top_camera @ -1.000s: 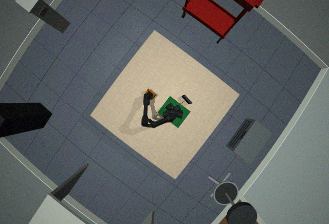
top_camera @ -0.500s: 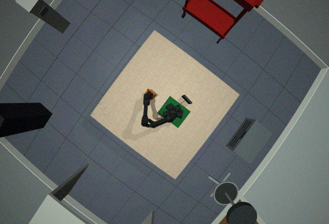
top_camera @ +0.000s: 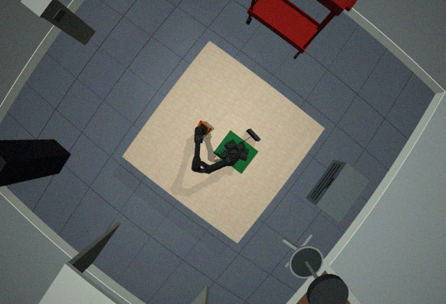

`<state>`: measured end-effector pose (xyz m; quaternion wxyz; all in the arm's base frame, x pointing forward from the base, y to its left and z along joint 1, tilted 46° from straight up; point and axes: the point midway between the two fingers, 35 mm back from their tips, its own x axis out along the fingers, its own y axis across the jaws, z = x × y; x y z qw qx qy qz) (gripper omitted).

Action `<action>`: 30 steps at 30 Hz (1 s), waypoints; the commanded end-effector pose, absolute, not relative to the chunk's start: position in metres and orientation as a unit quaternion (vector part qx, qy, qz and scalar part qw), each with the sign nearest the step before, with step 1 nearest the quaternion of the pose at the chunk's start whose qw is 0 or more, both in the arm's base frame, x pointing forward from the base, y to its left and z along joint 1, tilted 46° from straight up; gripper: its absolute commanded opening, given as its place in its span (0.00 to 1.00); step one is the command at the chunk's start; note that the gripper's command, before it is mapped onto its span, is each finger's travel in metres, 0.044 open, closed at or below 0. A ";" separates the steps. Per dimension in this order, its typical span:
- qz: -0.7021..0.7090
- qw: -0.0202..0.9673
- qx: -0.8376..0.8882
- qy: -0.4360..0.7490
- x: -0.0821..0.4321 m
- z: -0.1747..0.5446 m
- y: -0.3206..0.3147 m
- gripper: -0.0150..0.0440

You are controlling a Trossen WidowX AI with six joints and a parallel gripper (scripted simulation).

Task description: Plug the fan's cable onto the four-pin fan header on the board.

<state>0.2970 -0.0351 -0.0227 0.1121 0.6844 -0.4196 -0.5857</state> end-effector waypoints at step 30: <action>-0.585 0.117 0.684 -0.419 0.296 -0.032 -0.045 0.25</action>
